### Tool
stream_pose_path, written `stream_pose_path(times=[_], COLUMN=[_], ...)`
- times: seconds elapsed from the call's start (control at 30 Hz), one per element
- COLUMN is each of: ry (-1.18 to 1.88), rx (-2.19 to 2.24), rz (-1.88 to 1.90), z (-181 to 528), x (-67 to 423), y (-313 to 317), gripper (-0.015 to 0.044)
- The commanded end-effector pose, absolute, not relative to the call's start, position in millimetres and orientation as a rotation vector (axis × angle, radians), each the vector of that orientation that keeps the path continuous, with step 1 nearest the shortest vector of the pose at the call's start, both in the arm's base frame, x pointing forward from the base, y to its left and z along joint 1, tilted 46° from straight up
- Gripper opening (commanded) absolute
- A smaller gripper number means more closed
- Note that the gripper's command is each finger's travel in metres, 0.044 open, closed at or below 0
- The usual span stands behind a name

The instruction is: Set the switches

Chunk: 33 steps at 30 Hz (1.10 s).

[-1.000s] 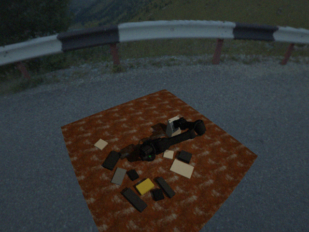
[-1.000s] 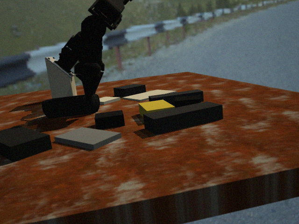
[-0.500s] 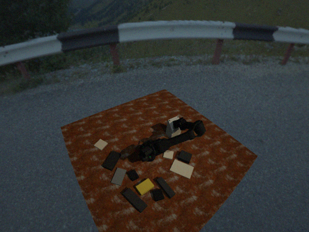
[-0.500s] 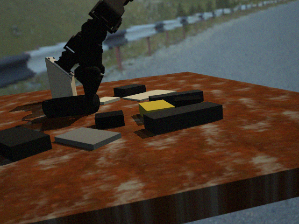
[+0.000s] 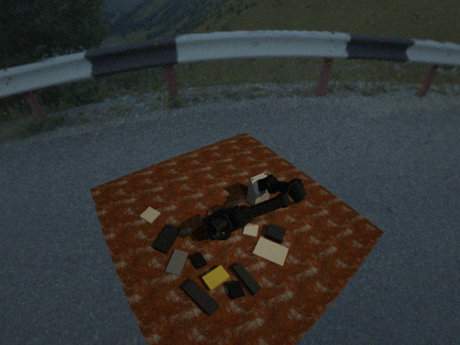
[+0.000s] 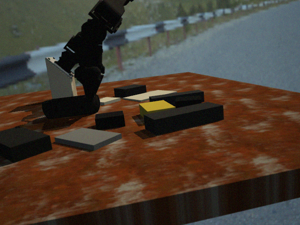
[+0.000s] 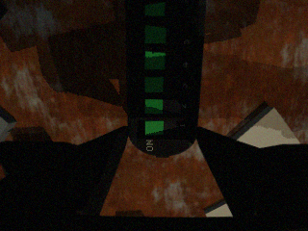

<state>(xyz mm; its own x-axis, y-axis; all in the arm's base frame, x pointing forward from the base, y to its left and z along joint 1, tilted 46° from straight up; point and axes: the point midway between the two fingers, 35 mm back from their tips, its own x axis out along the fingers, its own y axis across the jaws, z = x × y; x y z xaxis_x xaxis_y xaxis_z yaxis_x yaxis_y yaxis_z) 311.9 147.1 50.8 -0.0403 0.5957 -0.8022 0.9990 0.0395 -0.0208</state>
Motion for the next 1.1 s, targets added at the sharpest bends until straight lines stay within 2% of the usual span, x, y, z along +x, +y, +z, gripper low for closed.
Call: stream_pose_path(times=[0.0,1.07], ry=[1.698,1.736], rx=[1.622,1.66], rz=[-0.844,-0.806], z=[52,58], x=[312,314], y=[142,118], gripper=[0.0335,0.0335])
